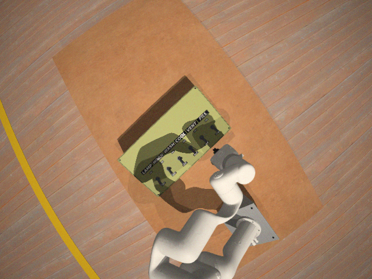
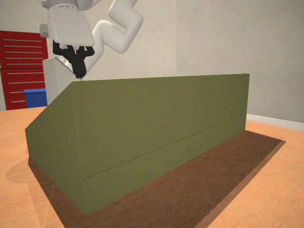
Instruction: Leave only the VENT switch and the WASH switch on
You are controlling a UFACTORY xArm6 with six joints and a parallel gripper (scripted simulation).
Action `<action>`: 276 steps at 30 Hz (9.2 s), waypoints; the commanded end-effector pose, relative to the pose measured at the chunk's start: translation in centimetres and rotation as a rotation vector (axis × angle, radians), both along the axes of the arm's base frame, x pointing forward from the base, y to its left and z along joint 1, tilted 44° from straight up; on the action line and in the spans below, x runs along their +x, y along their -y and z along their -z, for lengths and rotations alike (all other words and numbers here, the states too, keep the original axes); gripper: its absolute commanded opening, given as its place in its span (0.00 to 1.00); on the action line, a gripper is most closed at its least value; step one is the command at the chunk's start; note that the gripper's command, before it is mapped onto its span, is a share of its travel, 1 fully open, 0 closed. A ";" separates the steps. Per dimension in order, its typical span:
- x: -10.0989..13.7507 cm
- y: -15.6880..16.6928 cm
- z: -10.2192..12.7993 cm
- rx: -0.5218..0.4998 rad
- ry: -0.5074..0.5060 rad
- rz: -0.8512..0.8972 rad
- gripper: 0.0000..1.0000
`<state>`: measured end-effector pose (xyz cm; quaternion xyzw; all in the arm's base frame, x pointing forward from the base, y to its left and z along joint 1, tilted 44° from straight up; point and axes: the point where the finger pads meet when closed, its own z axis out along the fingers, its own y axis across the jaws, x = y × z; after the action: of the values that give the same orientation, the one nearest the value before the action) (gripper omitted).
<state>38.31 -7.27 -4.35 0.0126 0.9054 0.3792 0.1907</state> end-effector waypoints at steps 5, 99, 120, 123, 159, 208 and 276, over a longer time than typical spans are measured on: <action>0.9 -1.3 1.3 -0.003 0.004 0.002 0.00; 3.4 -4.3 4.1 -0.003 0.004 0.002 0.00; 4.8 -4.1 3.6 -0.003 0.004 0.002 0.00; 5.1 -4.0 3.5 -0.003 0.004 0.002 0.00; 6.3 -3.8 3.1 -0.003 0.004 0.002 0.00; 1.7 2.2 -2.3 -0.003 0.004 0.002 0.00; -3.3 -6.9 -13.0 -0.003 0.004 0.002 0.00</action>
<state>34.87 -0.31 8.55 0.0127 0.9054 0.3786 0.1917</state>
